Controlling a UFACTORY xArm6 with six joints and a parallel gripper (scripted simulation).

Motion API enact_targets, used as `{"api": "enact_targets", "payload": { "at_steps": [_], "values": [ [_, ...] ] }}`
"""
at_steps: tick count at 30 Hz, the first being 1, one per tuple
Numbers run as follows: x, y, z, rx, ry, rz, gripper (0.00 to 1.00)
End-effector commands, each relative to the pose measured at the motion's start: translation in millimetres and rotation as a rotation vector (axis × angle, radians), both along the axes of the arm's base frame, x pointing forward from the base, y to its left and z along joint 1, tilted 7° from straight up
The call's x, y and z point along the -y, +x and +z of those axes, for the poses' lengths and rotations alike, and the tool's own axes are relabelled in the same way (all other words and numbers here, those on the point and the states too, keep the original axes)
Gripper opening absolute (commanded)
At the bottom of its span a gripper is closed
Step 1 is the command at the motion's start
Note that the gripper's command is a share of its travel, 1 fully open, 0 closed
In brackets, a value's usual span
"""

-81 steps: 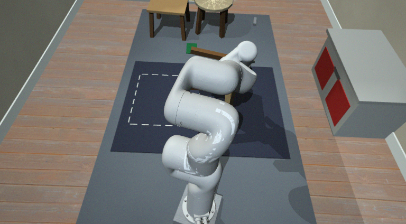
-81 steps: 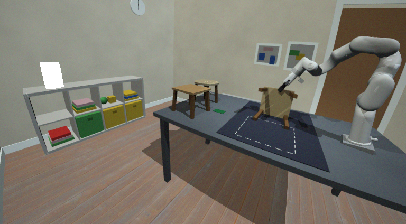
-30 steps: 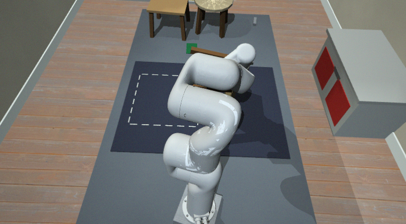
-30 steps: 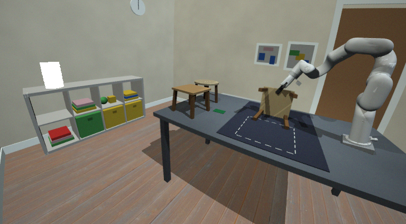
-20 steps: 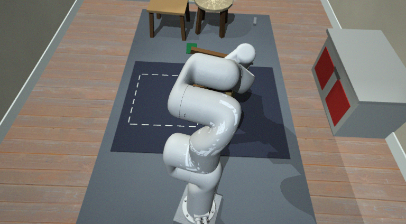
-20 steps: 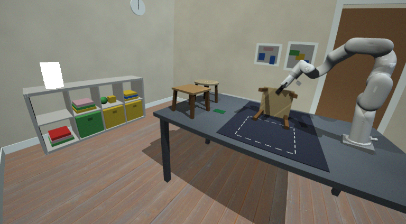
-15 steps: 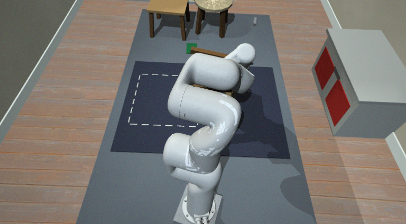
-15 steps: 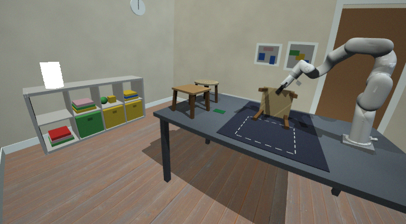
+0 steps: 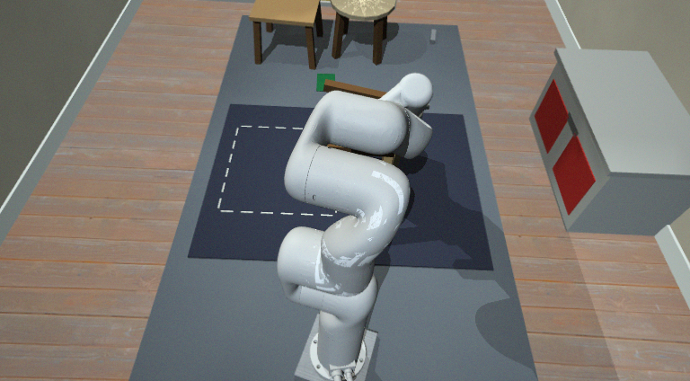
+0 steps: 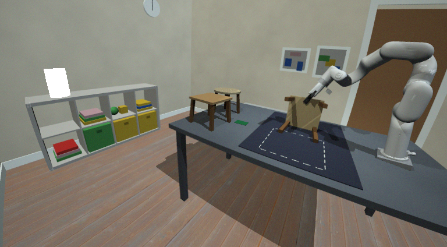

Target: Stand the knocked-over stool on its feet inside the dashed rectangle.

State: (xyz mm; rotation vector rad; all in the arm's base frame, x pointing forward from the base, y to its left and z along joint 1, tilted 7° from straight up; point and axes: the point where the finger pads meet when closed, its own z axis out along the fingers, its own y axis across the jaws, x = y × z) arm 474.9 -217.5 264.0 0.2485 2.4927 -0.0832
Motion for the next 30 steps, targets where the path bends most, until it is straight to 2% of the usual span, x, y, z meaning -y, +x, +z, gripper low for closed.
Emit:
{"api": "enact_targets", "payload": {
  "at_steps": [1,30],
  "values": [
    [-2,1,5,0.002,-0.013,-0.001,0.21],
    [-29,4,26,-0.020,-0.124,-0.014,0.21]
  ]
}}
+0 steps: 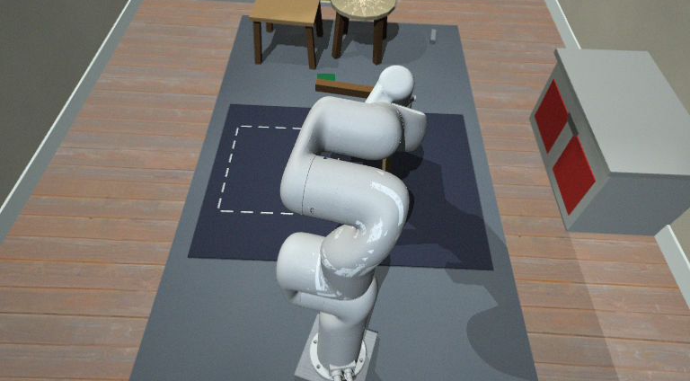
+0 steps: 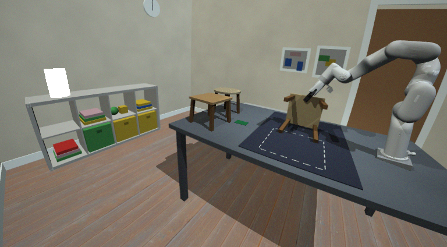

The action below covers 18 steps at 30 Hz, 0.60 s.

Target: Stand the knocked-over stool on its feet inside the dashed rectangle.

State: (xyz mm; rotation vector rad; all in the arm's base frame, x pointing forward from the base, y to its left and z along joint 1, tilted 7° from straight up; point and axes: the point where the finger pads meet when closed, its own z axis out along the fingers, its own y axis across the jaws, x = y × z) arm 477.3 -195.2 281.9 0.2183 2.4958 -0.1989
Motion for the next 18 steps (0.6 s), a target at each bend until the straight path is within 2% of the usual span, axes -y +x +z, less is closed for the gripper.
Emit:
{"api": "enact_targets", "payload": {
  "at_steps": [1,10,18],
  "values": [
    [-9,2,9,-0.006,-0.042,-0.009,0.21],
    [-23,4,18,-0.017,-0.098,-0.016,0.21],
    [-47,7,31,-0.035,-0.184,-0.027,0.21]
  ]
}}
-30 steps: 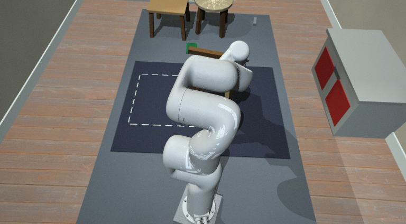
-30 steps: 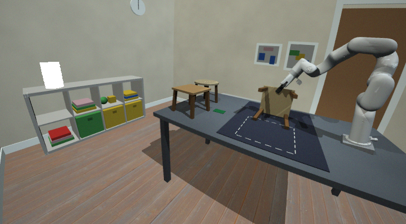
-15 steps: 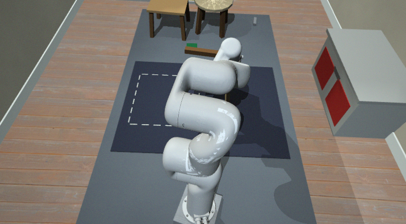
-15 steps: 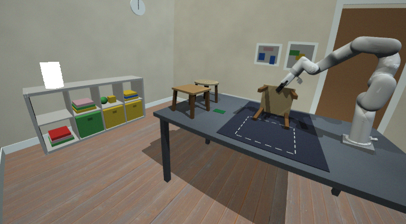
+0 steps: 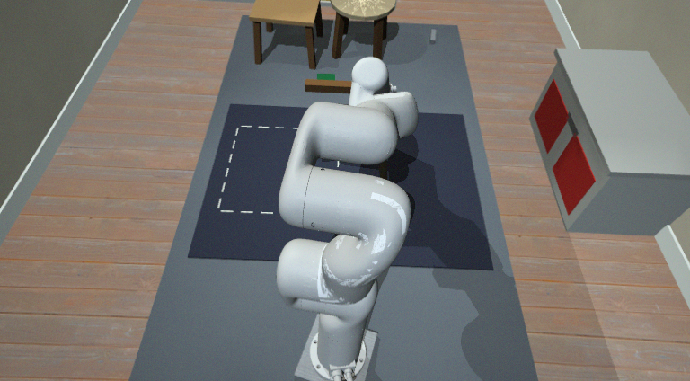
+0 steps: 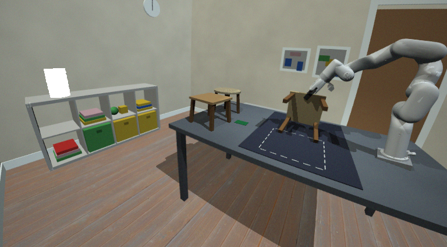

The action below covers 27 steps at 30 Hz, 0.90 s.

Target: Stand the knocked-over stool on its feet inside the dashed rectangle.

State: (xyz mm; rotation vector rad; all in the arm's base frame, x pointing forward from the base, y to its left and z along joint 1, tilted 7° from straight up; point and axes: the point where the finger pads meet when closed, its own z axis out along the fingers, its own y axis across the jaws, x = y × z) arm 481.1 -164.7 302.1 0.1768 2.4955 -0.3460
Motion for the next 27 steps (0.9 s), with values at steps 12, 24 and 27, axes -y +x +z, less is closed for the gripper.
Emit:
{"api": "enact_targets", "payload": {
  "at_steps": [12,24,27],
  "values": [
    [-56,9,26,-0.040,-0.210,-0.038,0.21],
    [-110,18,38,-0.075,-0.392,-0.060,0.21],
    [-114,19,38,-0.078,-0.407,-0.062,0.21]
  ]
}}
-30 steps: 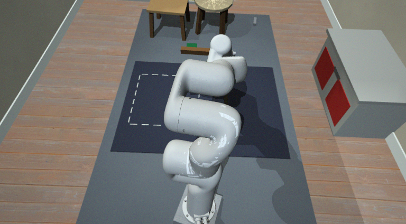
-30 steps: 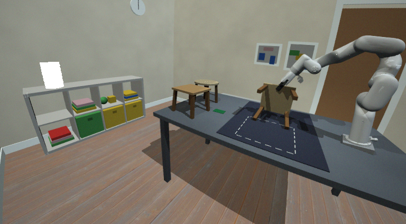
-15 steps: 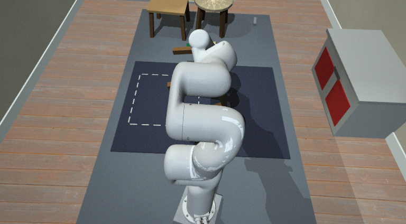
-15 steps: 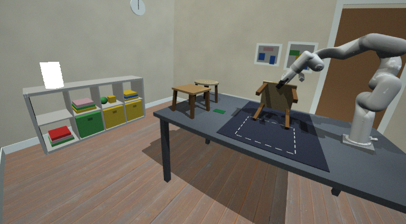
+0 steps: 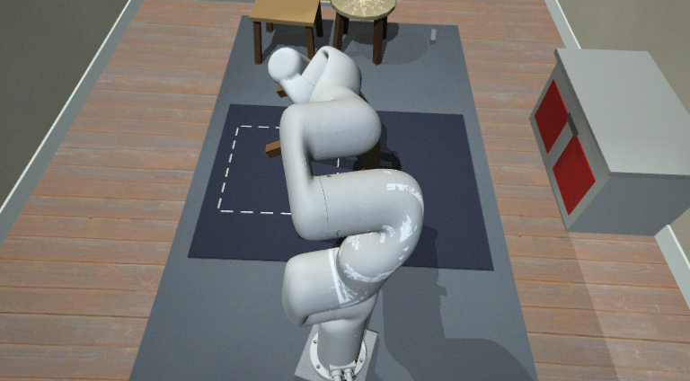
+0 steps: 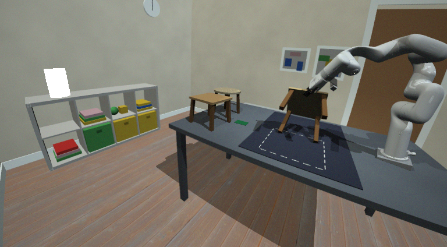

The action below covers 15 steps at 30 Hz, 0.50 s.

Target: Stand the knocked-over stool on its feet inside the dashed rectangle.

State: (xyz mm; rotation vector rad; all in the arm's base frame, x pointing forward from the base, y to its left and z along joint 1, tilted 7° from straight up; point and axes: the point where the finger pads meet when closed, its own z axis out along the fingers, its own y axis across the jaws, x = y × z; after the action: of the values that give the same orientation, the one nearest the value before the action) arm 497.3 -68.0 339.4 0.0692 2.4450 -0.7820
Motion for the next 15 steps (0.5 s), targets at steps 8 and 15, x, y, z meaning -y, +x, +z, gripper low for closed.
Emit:
{"api": "enact_targets", "payload": {
  "at_steps": [8,15],
  "values": [
    [-55,10,3,-0.044,-0.197,-0.049,0.21],
    [-83,16,1,-0.061,-0.290,-0.061,0.21]
  ]
}}
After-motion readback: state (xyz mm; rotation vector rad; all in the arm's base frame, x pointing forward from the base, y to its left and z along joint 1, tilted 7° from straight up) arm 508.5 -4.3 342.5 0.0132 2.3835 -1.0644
